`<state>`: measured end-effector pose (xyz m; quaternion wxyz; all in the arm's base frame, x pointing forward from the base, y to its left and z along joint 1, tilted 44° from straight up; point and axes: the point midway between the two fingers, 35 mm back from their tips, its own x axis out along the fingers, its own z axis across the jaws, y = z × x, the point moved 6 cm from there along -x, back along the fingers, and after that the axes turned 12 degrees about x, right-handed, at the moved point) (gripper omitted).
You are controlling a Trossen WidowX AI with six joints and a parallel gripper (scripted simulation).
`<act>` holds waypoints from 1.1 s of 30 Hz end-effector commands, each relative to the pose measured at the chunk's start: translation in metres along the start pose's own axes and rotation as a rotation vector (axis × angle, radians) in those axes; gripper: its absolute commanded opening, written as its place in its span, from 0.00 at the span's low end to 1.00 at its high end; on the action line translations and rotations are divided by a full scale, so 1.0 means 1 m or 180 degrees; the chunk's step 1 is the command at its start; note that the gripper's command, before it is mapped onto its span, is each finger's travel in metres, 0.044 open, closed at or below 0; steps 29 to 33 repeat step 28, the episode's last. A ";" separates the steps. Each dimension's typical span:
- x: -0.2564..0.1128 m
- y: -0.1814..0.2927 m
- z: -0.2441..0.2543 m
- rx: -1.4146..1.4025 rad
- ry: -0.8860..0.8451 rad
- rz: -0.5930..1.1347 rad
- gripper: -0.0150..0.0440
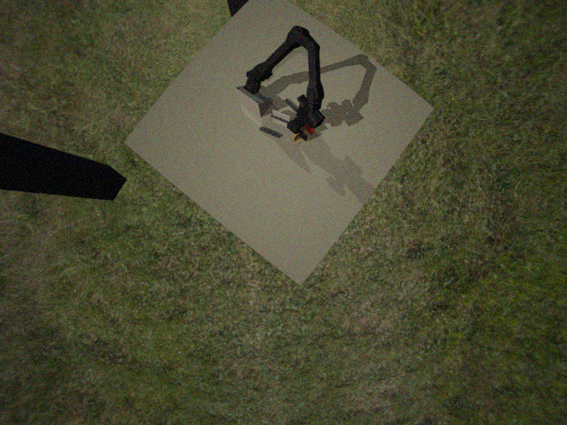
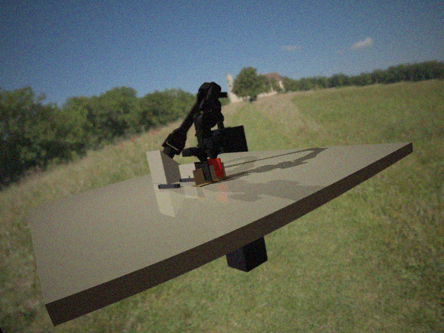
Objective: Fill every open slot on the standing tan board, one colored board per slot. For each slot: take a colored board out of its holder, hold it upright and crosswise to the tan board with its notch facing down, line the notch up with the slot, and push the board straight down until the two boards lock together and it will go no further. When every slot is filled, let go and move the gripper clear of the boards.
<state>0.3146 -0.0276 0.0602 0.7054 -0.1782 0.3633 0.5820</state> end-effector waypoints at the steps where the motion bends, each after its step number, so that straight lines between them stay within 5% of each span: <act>1: 0.000 0.000 0.000 -0.0004 0.0003 -0.0001 0.53; 9: -0.003 0.000 0.000 -0.0003 0.0004 -0.0001 0.53; 16: -0.082 0.000 -0.001 0.0016 0.0002 -0.0004 0.53; 33: -0.082 -0.002 -0.002 0.0016 0.0002 -0.0004 0.53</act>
